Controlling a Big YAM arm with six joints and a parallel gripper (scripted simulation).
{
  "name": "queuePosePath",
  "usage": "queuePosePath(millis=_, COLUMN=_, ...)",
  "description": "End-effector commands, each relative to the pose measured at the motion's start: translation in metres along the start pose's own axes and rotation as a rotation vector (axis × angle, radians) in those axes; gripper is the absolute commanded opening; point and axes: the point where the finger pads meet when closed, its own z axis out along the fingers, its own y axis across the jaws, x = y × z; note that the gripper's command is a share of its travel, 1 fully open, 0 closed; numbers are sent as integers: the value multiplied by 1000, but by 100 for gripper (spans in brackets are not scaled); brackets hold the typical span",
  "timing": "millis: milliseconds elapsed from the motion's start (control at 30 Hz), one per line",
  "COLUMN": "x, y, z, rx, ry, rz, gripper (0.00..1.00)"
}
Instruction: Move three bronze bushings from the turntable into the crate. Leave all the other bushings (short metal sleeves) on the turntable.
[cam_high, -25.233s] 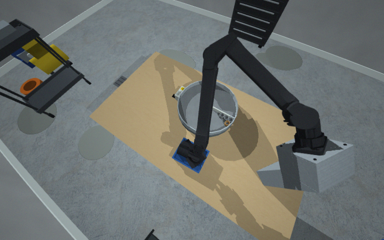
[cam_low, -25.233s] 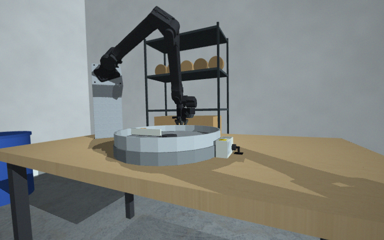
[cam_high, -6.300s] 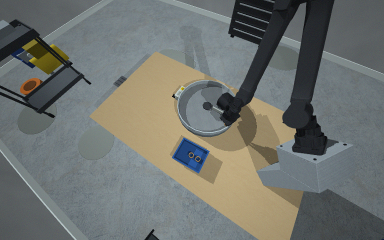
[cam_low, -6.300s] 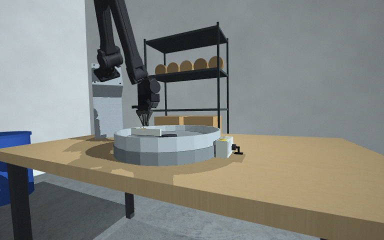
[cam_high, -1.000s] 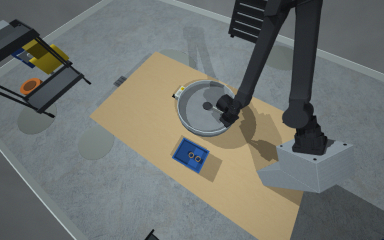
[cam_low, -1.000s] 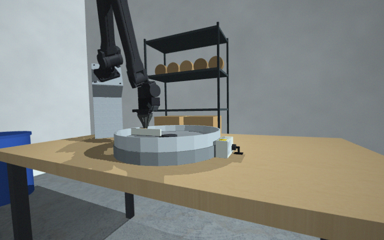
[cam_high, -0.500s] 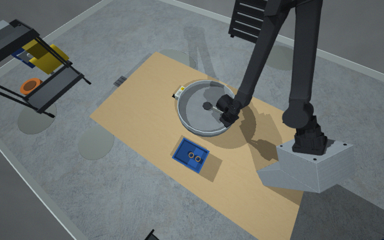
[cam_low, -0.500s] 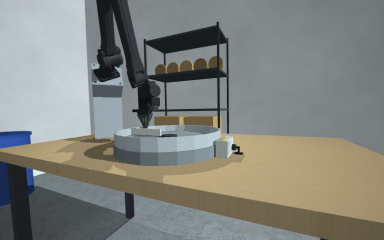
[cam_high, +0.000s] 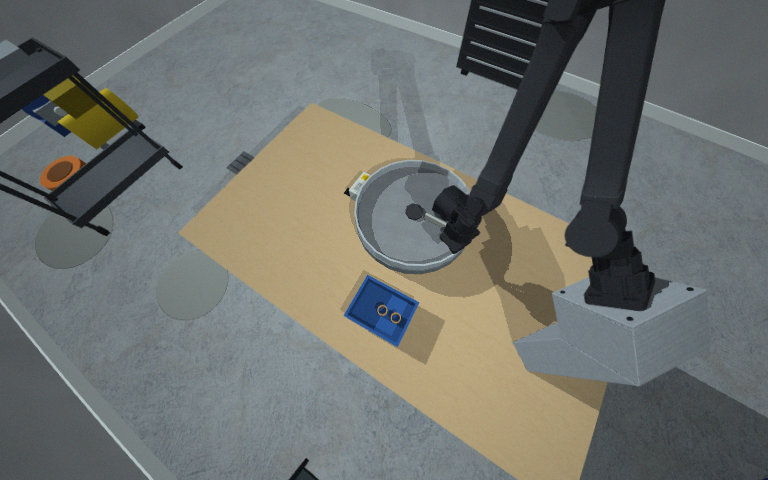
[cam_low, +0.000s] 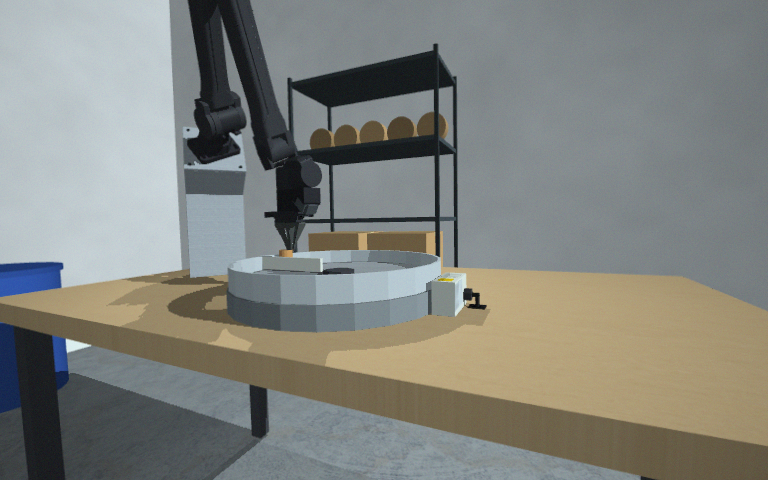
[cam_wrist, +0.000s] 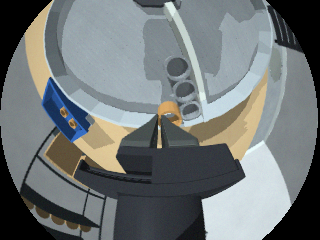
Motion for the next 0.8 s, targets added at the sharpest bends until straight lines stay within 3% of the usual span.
queuePosePath(millis=0, x=4, y=2, z=-26, rx=-11, ry=-2, rz=9, gripper=0)
queuePosePath(millis=200, x=2, y=2, z=-47, rx=-11, ry=-6, rz=11, gripper=0)
queuePosePath(millis=767, x=-4, y=0, z=-50, rx=-9, ry=-16, rz=18, gripper=0)
